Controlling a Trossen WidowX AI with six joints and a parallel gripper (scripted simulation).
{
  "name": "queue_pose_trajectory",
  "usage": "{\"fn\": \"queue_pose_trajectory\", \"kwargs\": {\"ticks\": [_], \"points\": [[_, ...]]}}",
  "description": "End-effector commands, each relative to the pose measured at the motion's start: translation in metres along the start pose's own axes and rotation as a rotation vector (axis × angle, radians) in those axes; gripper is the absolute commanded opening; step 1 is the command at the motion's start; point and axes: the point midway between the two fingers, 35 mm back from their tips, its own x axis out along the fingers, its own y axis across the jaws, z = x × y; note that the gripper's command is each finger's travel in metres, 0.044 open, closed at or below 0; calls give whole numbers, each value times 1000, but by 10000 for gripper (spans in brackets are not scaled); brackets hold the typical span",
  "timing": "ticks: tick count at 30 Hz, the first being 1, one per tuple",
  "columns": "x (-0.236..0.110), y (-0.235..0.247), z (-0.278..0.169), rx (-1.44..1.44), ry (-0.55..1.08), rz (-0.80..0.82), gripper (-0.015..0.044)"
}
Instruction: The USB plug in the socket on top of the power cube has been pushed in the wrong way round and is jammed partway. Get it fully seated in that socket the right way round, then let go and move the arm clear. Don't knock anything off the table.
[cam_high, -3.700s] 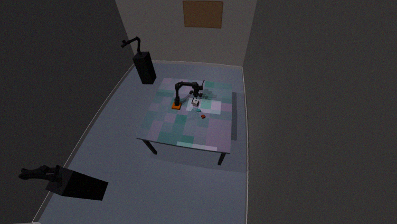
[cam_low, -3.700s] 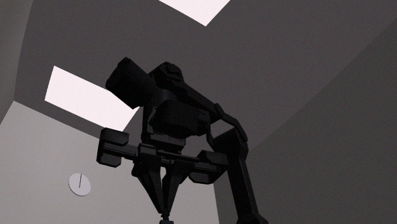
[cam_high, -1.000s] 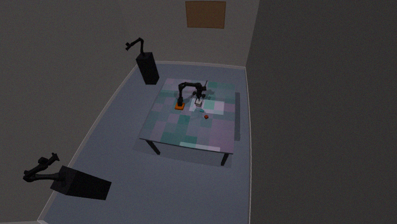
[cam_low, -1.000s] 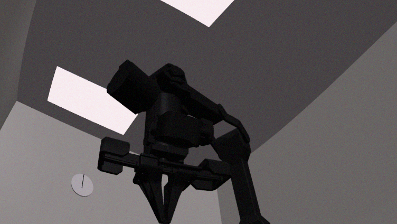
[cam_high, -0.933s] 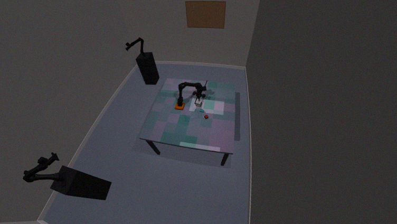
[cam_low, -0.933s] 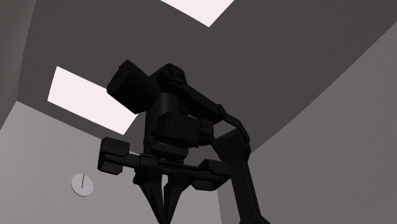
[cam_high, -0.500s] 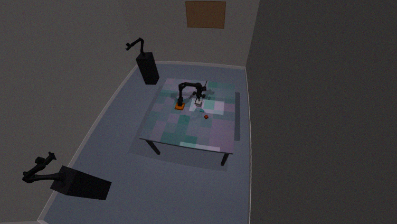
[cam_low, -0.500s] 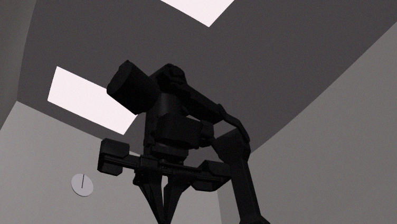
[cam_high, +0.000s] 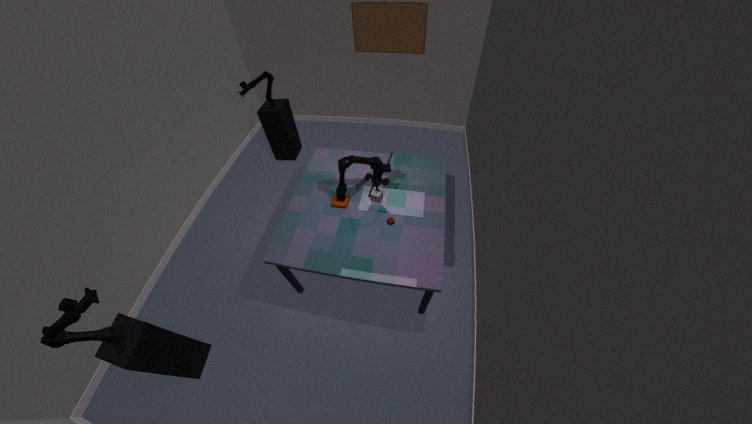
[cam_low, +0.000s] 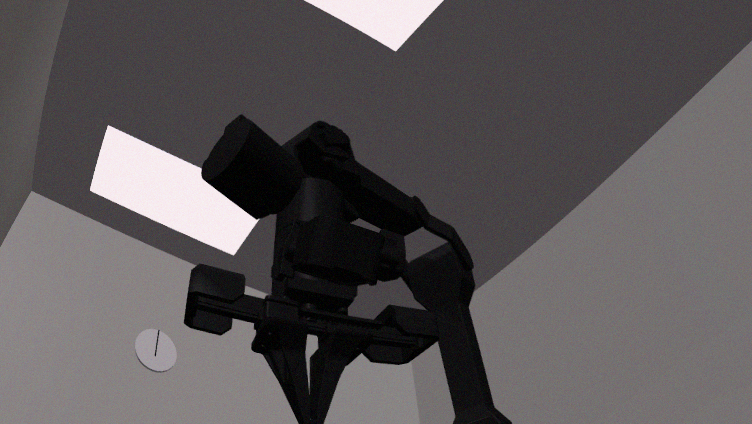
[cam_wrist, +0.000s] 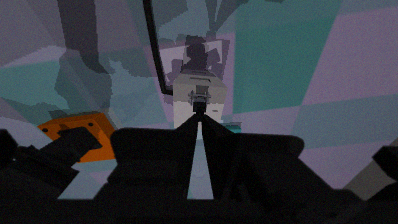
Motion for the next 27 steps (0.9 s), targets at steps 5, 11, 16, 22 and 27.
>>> {"fn": "queue_pose_trajectory", "kwargs": {"ticks": [5,11,16,22,27], "points": [[2,0,0,5,5,-2,0],[2,0,0,5,5,-2,0],[3,0,0,5,5,-2,0],[4,0,0,5,5,-2,0],[4,0,0,5,5,-2,0]]}}
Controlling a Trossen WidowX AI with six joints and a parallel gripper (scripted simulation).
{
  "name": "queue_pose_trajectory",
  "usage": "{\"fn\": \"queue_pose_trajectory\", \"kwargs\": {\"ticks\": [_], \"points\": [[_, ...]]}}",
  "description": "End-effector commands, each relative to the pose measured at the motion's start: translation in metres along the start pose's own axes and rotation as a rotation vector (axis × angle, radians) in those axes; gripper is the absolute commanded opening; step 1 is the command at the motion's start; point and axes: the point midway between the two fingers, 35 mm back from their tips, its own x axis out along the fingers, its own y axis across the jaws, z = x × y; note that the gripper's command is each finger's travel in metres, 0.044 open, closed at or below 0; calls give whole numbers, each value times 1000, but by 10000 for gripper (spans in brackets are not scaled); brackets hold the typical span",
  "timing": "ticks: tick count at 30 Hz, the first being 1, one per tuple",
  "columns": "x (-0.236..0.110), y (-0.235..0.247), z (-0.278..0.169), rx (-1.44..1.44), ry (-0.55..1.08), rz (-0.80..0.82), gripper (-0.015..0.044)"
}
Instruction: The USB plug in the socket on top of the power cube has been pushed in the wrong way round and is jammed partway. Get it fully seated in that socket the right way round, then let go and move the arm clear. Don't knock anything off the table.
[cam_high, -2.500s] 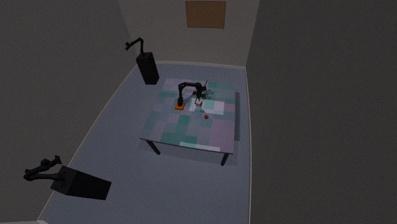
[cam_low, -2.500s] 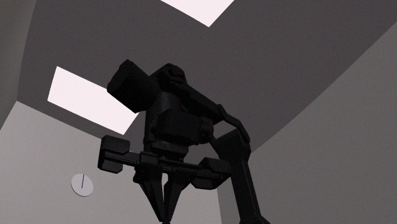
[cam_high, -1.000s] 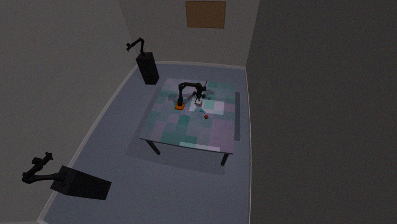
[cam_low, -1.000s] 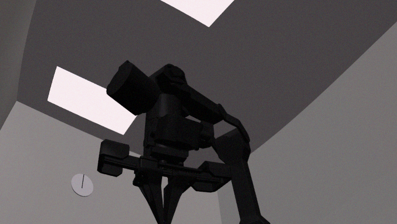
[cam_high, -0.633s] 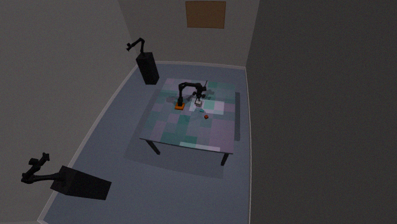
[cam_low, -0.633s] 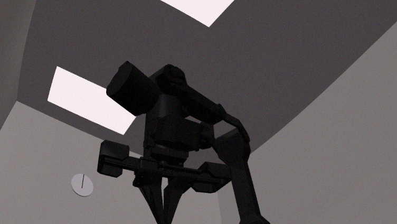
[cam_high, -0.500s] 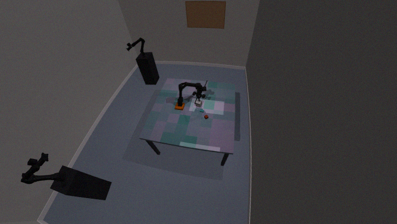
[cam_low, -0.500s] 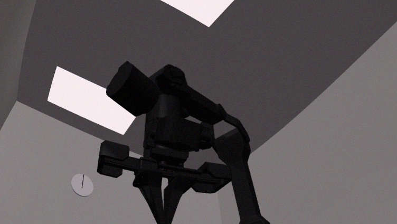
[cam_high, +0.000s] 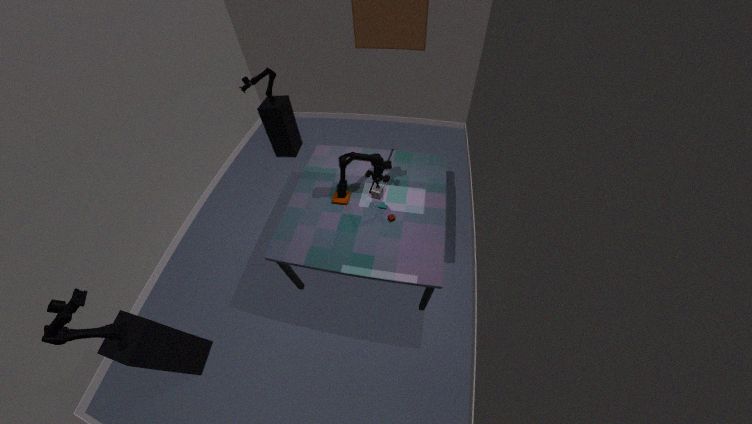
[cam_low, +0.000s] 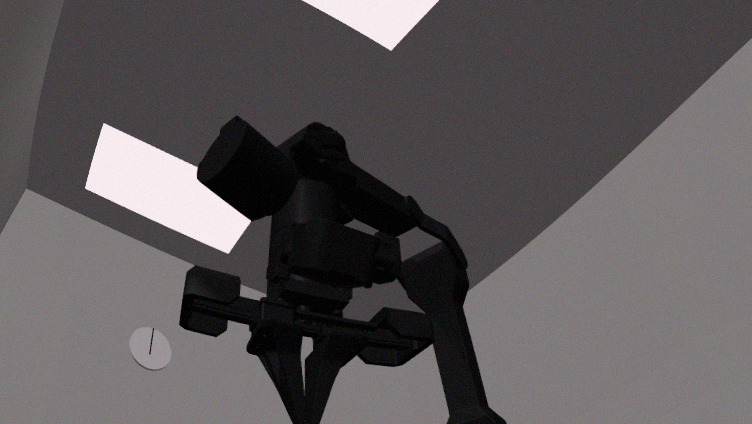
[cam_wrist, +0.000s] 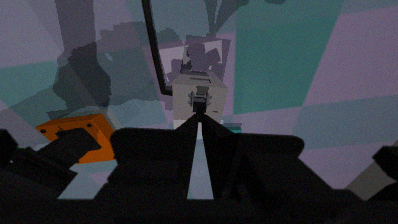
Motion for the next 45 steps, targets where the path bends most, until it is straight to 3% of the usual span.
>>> {"fn": "queue_pose_trajectory", "kwargs": {"ticks": [1,45], "points": [[1,0,0,5,5,-2,0],[6,0,0,5,5,-2,0]]}}
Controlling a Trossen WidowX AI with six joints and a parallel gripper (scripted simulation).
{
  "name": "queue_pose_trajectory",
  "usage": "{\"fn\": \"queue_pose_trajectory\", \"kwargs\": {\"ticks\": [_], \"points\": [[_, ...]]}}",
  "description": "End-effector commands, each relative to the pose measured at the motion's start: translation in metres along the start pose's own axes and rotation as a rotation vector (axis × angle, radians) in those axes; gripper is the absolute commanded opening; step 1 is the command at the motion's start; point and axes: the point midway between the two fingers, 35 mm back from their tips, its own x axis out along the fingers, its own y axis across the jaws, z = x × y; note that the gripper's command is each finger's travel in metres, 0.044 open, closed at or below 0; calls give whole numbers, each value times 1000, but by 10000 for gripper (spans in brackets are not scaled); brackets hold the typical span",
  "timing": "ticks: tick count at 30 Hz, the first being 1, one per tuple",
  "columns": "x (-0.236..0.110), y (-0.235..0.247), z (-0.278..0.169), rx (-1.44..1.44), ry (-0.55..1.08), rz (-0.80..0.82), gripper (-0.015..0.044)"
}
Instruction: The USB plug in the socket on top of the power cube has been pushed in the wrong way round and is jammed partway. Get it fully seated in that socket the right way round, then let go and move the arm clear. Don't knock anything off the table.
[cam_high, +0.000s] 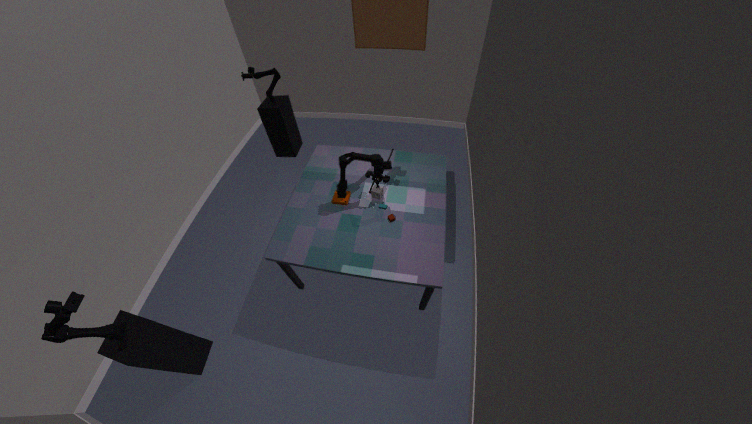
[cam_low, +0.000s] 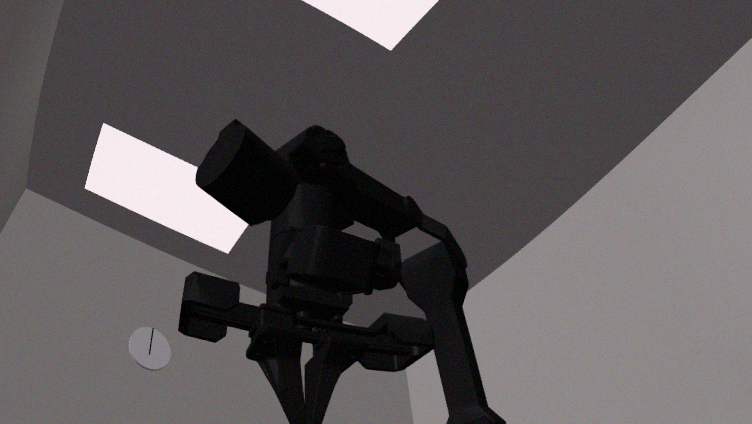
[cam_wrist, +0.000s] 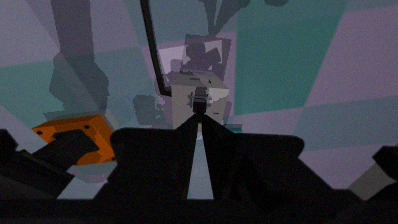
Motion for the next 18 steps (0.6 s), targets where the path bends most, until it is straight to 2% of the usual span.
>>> {"fn": "queue_pose_trajectory", "kwargs": {"ticks": [1,18], "points": [[1,0,0,5,3,-2,0],[3,0,0,5,3,-2,0]]}}
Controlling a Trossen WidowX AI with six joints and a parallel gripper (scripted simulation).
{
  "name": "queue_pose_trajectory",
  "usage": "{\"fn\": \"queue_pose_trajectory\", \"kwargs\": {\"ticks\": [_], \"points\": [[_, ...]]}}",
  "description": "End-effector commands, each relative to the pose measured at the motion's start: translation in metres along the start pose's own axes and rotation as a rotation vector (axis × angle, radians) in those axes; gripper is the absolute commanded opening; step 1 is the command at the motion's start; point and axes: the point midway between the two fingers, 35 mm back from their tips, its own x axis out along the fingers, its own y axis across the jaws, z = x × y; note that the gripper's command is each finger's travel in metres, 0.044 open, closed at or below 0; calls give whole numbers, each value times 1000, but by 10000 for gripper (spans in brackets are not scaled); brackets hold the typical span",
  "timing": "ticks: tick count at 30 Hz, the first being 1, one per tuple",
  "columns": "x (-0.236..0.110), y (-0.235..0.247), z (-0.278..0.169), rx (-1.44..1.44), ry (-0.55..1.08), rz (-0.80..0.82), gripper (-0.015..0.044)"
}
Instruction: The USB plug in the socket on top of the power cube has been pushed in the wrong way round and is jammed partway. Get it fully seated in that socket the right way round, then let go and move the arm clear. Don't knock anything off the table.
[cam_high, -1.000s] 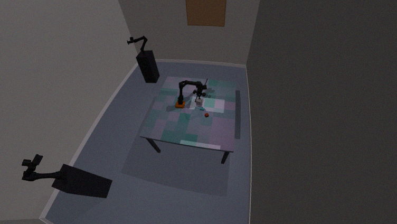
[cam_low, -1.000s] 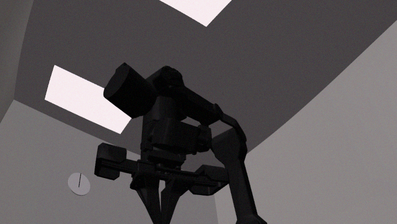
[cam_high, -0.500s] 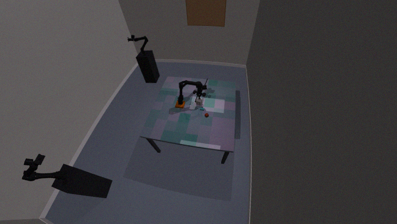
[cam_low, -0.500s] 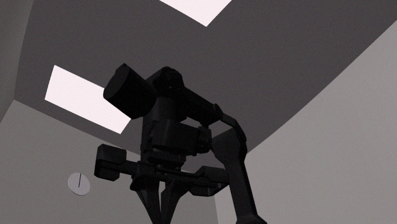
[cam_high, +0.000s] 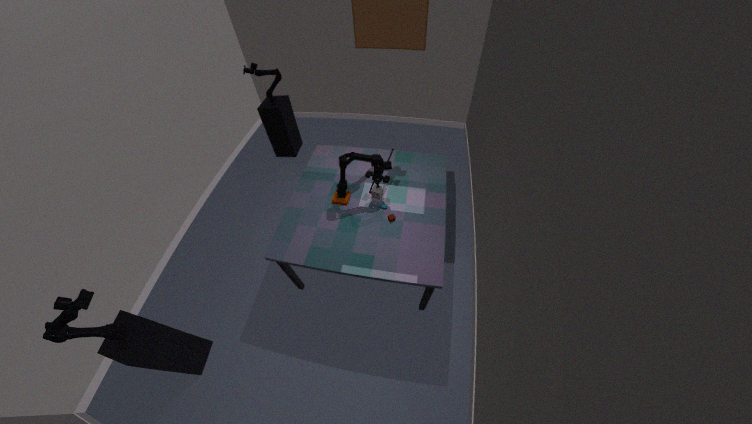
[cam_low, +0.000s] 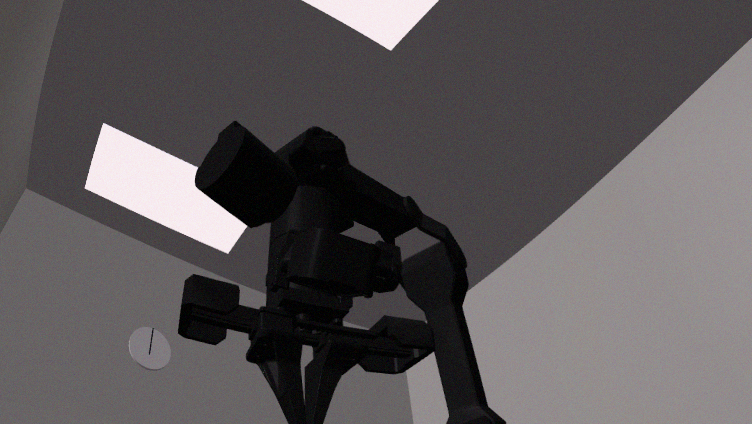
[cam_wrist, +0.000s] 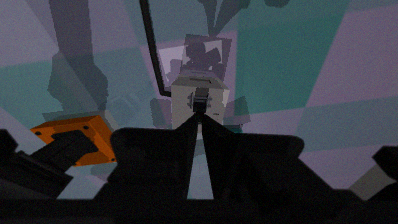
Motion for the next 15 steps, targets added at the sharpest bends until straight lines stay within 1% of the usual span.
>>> {"fn": "queue_pose_trajectory", "kwargs": {"ticks": [1,15], "points": [[1,0,0,5,3,-2,0],[3,0,0,5,3,-2,0]]}}
